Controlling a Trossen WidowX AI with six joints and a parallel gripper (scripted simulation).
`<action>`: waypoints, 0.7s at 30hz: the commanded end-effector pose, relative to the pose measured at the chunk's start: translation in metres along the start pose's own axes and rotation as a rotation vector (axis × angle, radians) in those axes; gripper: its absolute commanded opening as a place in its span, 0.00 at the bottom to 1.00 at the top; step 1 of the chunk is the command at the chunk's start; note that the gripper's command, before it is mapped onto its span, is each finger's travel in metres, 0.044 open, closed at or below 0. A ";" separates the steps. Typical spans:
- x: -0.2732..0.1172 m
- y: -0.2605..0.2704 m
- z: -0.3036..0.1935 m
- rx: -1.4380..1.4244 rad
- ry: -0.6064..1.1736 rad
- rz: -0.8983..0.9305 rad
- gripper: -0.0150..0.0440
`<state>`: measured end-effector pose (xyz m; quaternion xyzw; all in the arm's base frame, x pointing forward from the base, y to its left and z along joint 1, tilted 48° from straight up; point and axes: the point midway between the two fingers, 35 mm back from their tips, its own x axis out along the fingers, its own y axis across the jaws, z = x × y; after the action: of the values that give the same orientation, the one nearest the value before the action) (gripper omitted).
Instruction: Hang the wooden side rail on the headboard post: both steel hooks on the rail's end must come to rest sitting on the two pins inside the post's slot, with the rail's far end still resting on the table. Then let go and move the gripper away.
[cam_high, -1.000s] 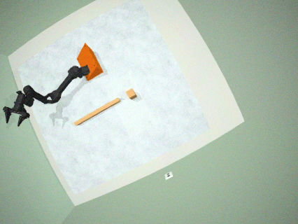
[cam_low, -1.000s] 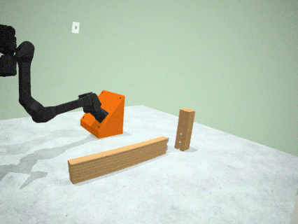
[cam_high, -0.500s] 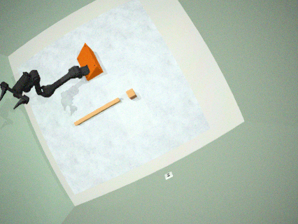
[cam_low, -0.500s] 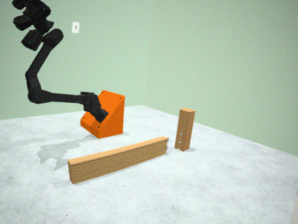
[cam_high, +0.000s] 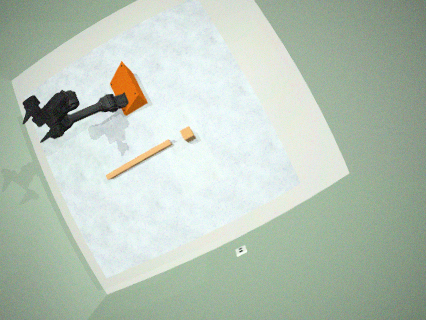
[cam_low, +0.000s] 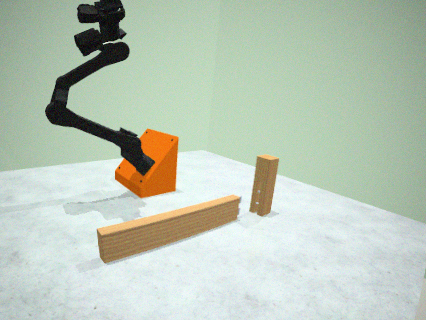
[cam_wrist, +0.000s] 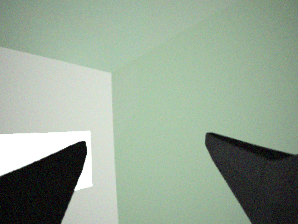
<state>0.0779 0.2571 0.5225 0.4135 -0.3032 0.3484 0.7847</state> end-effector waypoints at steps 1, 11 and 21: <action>-0.011 -0.011 -0.045 -0.118 0.073 0.010 1.00; -0.051 -0.068 -0.157 -0.413 0.293 0.015 1.00; -0.111 -0.154 -0.236 -0.683 0.541 -0.006 1.00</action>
<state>0.1685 0.3647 0.2920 0.0718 -0.2039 0.3272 0.9199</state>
